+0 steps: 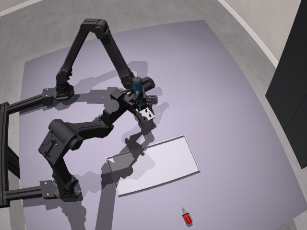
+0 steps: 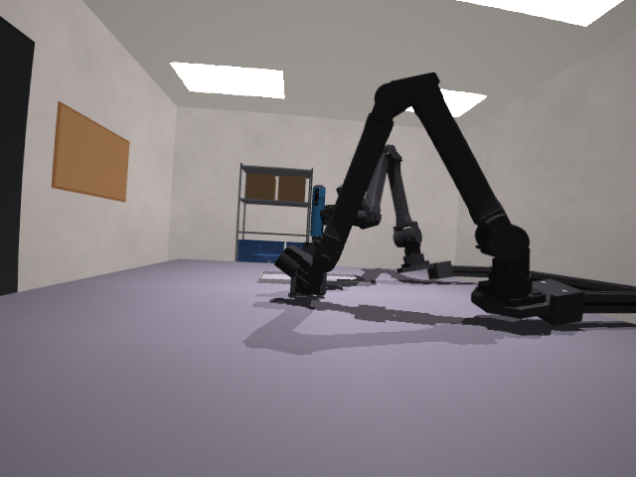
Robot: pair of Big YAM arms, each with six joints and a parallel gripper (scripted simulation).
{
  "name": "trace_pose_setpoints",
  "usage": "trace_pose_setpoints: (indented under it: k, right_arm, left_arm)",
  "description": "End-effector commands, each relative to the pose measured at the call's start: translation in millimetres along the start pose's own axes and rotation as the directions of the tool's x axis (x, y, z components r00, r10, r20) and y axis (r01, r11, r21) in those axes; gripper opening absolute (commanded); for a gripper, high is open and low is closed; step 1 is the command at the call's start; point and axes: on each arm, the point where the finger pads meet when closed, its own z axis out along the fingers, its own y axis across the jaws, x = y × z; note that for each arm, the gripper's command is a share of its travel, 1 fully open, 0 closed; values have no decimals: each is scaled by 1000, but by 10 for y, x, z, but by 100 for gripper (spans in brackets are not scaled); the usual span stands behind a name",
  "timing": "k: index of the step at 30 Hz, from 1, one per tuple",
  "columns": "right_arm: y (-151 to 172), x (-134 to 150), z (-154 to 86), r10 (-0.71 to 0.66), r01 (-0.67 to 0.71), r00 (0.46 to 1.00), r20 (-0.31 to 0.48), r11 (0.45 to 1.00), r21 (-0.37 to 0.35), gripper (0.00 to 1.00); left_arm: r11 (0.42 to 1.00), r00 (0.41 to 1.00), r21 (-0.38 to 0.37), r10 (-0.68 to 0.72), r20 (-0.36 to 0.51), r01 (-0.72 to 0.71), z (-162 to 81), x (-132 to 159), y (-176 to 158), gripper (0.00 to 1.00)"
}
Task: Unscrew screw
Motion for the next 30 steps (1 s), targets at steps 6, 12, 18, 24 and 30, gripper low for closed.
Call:
trace_pose_setpoints:
  k: [6,12,18,24,30]
  right_arm:
    - [-62,-55,47,15,-15,999,47,1000,15,42]
    - [-86,-15,59,15,-16,999,50,1000,19,42]
    - [-70,-174,43,18,-19,997,81,1000,16,42]
    - [-85,20,47,15,-16,998,53,1000,19,42]
    - [-72,65,67,15,-16,998,54,1000,17,42]
  left_arm:
    - [1000,1000,-18,17,4,-17,13,34,133,59]
    - [1000,1000,-18,17,4,-17,13,34,133,59]
    - [1000,1000,-18,17,4,-17,13,34,133,59]
    - [1000,1000,-18,17,4,-17,13,34,133,59]
    - [1000,1000,-18,17,4,-17,13,34,133,59]
